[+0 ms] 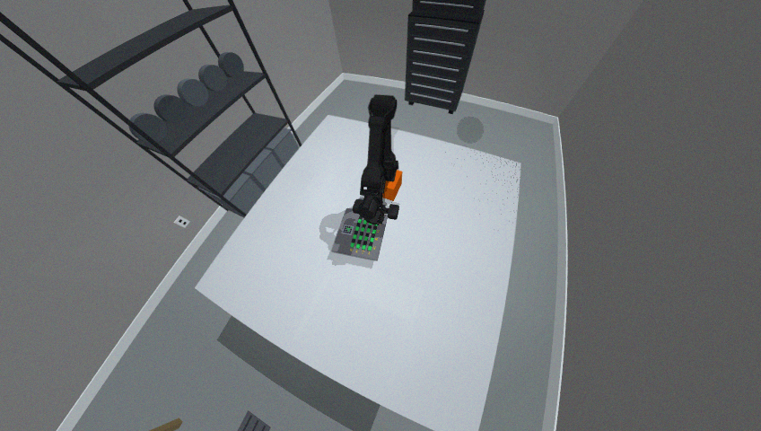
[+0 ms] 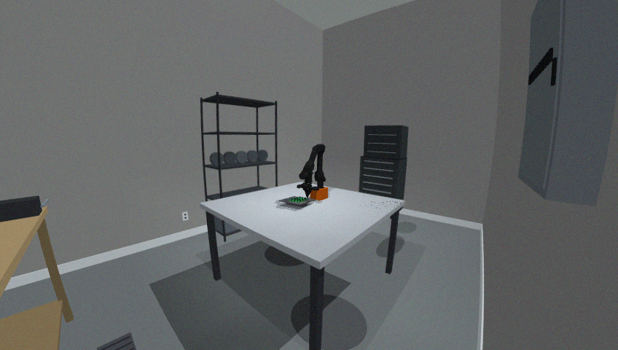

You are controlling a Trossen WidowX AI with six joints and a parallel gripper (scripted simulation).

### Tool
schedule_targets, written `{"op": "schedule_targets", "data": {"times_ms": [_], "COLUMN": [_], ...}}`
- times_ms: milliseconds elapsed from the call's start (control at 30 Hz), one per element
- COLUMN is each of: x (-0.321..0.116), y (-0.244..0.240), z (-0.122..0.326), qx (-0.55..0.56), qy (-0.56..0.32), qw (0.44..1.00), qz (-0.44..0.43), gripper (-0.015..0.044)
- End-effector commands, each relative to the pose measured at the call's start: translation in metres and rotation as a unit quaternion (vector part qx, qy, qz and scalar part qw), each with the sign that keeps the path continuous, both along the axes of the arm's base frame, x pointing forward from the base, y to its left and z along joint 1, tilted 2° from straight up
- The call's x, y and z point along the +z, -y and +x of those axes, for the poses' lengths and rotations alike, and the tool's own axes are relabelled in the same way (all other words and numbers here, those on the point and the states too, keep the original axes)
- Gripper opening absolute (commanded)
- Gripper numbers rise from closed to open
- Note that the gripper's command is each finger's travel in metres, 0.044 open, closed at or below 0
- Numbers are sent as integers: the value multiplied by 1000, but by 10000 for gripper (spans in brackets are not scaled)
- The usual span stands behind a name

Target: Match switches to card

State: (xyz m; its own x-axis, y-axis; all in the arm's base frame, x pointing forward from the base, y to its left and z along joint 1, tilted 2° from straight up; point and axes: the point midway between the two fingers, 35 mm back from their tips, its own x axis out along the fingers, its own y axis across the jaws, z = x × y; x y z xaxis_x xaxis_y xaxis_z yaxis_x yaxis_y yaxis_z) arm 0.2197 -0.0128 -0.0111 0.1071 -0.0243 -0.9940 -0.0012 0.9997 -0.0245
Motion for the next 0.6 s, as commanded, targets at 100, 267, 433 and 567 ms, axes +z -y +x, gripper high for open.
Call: {"op": "schedule_targets", "data": {"times_ms": [100,267,433,567], "x": [-2,-3,-3,-4], "y": [0,0,0,0], "z": [-2,-2,-2,-2], "qx": [-2,-2,-2,-2], "qy": [-5,-5,-5,-5], "qw": [1000,1000,1000,1000], "qz": [0,0,0,0], "gripper": [0,0,0,0]}}
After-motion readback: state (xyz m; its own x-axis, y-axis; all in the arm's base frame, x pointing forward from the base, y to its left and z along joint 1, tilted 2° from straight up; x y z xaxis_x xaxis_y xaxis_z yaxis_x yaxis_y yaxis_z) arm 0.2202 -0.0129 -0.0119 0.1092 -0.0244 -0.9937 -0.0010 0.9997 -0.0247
